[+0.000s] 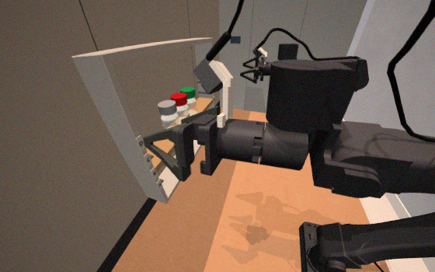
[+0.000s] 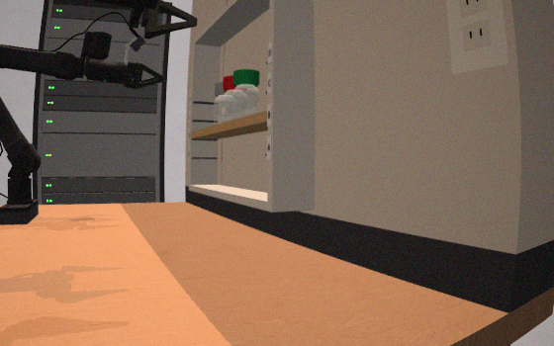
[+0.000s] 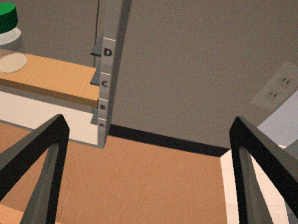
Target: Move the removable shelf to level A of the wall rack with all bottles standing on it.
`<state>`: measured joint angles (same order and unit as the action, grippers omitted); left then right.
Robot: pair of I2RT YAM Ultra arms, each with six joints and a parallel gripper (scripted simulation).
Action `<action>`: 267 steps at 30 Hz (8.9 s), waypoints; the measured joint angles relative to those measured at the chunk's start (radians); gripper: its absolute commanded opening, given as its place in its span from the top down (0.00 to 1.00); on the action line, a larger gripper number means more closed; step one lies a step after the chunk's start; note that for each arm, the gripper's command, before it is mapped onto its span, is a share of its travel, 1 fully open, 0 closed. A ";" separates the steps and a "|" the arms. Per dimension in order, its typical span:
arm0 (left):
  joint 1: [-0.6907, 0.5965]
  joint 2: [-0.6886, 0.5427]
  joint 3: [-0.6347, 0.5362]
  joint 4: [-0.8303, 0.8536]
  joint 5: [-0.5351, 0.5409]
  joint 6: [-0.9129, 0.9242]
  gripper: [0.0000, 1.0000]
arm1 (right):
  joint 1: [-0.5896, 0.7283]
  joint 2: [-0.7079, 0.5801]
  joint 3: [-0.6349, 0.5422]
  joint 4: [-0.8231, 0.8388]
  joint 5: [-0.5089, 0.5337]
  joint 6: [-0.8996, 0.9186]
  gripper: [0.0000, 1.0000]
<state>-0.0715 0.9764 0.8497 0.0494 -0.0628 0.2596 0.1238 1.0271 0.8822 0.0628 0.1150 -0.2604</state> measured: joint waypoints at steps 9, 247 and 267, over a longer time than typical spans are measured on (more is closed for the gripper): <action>-0.024 -0.026 -0.047 0.027 -0.025 0.080 0.00 | 0.035 0.000 -0.040 0.033 0.039 -0.080 0.00; -0.305 0.516 -0.608 1.130 -0.329 1.306 0.00 | 0.372 0.661 -0.363 1.047 0.416 -1.309 0.00; -0.284 0.611 -0.571 1.210 -0.301 1.306 0.00 | 0.349 0.727 -0.325 1.082 0.388 -1.310 0.00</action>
<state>-0.3553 1.5871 0.2790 1.2591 -0.3634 1.5658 0.4732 1.7546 0.5575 1.1450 0.5026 -1.5700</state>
